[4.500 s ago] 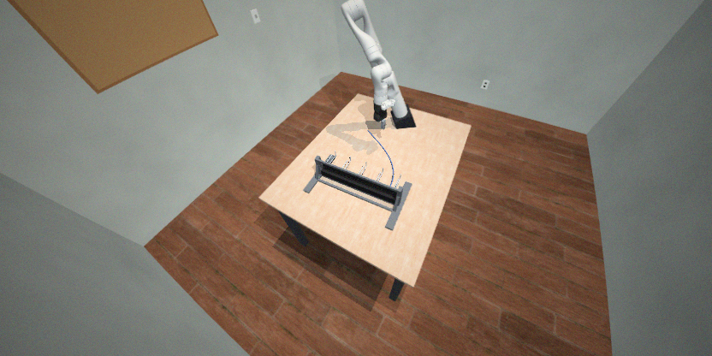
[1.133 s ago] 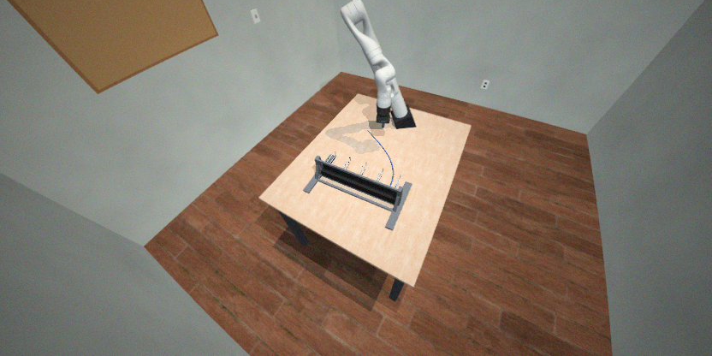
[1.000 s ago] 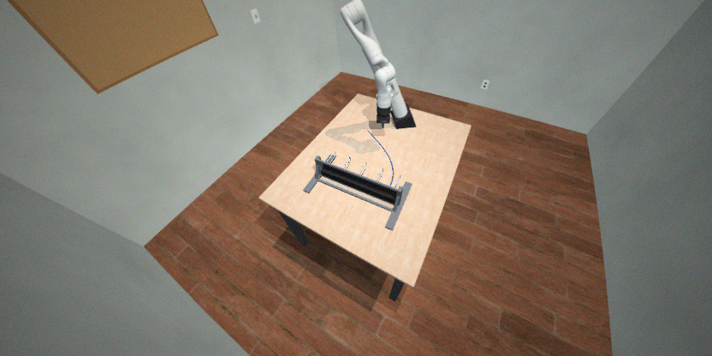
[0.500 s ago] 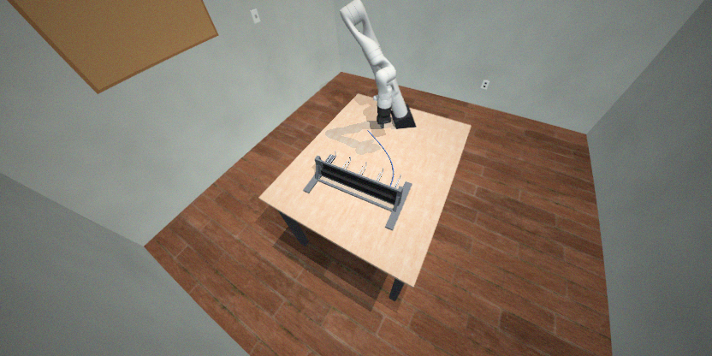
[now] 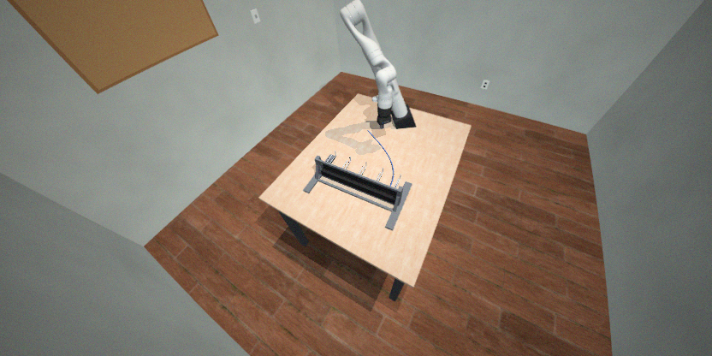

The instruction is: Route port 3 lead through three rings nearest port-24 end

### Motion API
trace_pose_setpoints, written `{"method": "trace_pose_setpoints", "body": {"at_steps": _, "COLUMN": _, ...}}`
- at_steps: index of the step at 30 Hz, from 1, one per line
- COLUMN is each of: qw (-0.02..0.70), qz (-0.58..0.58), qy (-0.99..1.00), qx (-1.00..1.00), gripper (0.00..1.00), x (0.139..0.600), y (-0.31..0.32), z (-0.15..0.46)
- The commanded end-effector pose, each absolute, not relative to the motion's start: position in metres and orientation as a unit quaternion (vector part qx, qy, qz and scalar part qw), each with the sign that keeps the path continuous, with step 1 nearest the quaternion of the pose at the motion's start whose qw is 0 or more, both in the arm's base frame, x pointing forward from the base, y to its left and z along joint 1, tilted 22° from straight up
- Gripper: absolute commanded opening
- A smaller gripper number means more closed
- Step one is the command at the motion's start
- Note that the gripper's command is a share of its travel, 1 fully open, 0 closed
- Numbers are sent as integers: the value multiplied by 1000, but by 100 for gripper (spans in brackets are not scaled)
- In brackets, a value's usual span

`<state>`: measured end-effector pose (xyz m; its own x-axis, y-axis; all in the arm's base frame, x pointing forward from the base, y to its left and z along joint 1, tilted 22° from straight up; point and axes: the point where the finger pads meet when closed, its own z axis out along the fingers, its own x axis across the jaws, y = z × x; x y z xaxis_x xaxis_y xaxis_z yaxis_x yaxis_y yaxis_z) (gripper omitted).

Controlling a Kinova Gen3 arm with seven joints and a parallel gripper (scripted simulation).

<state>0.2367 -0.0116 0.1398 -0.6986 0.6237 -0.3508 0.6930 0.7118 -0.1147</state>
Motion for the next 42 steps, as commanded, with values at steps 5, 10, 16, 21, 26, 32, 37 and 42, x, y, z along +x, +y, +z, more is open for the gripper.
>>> {"method": "trace_pose_setpoints", "body": {"at_steps": 5, "qw": 143, "qz": -122, "qy": 920, "qx": 344, "gripper": 0, "x": 238, "y": -12, "z": 140}}
{"method": "trace_pose_setpoints", "body": {"at_steps": 10, "qw": 142, "qz": -123, "qy": 923, "qx": 336, "gripper": 0, "x": 238, "y": -12, "z": 140}}
{"method": "trace_pose_setpoints", "body": {"at_steps": 16, "qw": 141, "qz": -124, "qy": 924, "qx": 334, "gripper": 0, "x": 238, "y": -12, "z": 140}}
{"method": "trace_pose_setpoints", "body": {"at_steps": 21, "qw": 141, "qz": -124, "qy": 924, "qx": 333, "gripper": 0, "x": 238, "y": -12, "z": 140}}
{"method": "trace_pose_setpoints", "body": {"at_steps": 26, "qw": 141, "qz": -124, "qy": 924, "qx": 333, "gripper": 67, "x": 238, "y": -12, "z": 140}}
{"method": "trace_pose_setpoints", "body": {"at_steps": 32, "qw": 141, "qz": -124, "qy": 924, "qx": 333, "gripper": 67, "x": 238, "y": -12, "z": 140}}
{"method": "trace_pose_setpoints", "body": {"at_steps": 37, "qw": 141, "qz": -124, "qy": 924, "qx": 333, "gripper": 67, "x": 238, "y": -12, "z": 140}}
{"method": "trace_pose_setpoints", "body": {"at_steps": 42, "qw": 141, "qz": -124, "qy": 924, "qx": 333, "gripper": 67, "x": 238, "y": -12, "z": 140}}
